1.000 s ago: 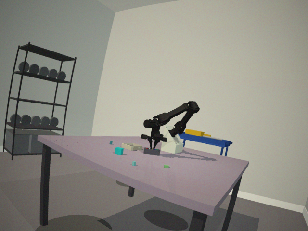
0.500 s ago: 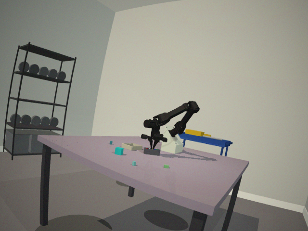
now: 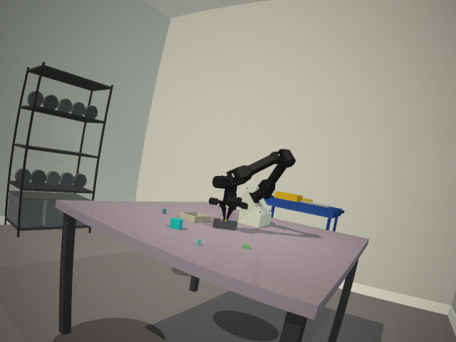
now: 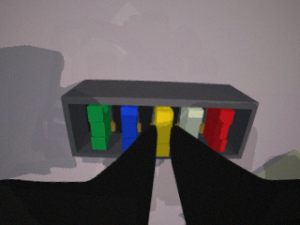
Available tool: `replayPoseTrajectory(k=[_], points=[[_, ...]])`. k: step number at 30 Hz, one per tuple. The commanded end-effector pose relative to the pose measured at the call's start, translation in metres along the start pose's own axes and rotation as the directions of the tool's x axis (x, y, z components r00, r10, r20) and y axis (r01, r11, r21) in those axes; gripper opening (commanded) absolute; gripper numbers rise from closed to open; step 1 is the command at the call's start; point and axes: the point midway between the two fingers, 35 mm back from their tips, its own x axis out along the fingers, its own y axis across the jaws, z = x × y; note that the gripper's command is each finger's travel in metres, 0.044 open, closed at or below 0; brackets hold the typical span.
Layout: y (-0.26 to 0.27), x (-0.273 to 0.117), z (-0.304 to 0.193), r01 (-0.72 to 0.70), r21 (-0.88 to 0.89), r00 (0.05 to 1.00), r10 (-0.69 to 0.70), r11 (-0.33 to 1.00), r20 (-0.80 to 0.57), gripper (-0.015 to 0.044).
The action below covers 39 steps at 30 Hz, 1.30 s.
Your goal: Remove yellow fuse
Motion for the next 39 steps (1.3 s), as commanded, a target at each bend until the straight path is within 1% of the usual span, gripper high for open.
replayPoseTrajectory(k=[1,39], points=[[0.0,-0.003,0.0,0.002,-0.005,1.0,-0.002,1.0,-0.003,0.0],[-0.001,-0.021,0.0,0.001,-0.003,1.0,-0.001,1.0,-0.003,0.0]])
